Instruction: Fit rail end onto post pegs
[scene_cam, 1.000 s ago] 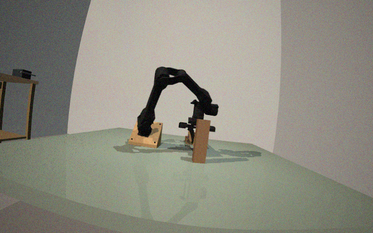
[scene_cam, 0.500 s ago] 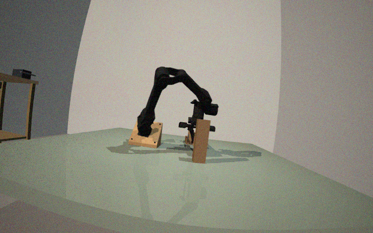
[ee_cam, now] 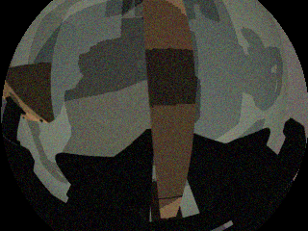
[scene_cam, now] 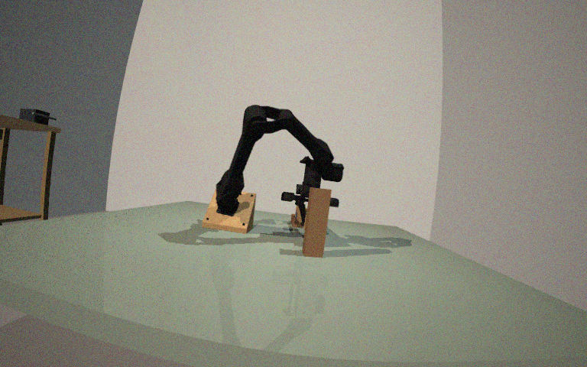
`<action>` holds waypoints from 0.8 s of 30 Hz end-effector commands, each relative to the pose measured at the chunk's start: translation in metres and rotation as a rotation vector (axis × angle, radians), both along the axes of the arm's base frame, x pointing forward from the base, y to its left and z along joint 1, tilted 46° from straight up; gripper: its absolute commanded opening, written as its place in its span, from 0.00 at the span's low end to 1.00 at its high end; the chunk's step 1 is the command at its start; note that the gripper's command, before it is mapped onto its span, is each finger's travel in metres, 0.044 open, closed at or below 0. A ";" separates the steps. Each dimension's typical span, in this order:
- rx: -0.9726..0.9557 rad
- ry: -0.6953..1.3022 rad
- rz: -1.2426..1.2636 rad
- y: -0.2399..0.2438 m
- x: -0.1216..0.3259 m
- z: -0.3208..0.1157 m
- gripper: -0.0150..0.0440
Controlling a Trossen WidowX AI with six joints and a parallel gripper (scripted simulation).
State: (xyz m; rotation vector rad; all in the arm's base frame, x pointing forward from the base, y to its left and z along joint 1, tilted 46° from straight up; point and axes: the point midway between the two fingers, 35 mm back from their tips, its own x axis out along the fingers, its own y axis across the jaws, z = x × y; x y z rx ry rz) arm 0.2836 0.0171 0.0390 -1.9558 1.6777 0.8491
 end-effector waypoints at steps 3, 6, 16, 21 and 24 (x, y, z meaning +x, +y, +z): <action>0.009 -0.002 0.007 0.003 0.001 -0.001 0.25; 0.009 -0.002 0.007 0.003 0.001 -0.001 0.25; 0.009 -0.002 0.007 0.001 0.002 0.001 0.25; 0.009 -0.002 0.007 0.001 0.001 0.000 0.25; 0.009 -0.002 0.007 0.002 0.001 -0.001 0.25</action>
